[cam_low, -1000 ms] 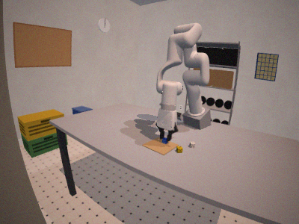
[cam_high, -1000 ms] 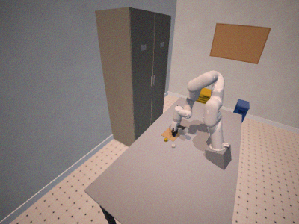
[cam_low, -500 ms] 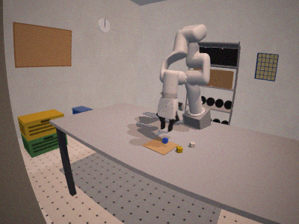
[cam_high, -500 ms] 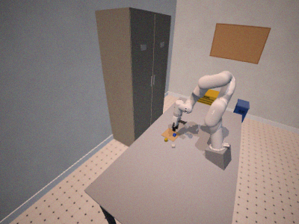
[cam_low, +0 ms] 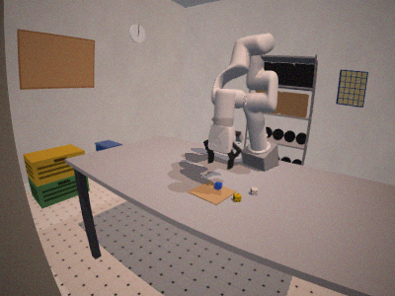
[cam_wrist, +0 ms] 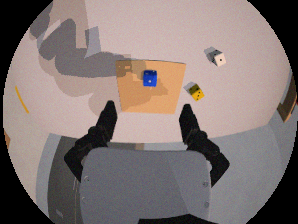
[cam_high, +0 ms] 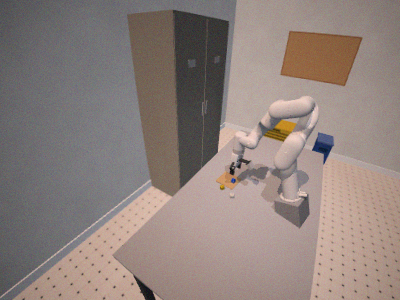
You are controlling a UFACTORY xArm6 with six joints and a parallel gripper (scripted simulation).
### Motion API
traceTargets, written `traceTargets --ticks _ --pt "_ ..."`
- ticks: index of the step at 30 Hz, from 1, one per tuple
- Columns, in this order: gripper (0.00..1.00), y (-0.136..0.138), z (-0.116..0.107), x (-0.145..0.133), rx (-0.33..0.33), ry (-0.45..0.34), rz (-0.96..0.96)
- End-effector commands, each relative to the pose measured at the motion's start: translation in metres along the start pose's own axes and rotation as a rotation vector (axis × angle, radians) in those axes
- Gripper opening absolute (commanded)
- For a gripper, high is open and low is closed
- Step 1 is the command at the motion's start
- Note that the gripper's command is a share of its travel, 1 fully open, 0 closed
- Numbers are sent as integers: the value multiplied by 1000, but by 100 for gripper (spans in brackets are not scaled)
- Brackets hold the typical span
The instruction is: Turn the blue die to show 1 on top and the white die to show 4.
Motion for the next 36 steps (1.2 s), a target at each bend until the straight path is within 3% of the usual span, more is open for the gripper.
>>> traceTargets --ticks 1,15,36 --pt "100 0 -1 -1 -1 -3 0" --pt "100 7 0 2 -1 0 42" --pt "100 74 9 49 8 11 519"
Point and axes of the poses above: the point where the finger pads meet when closed, its own z axis out along the fingers, its own y axis across the jaws, x = y × z, the point moved 1 cm from there along -z, back along the fingers, and after that the axes turned 12 degrees about z, right-handed, at the moved point
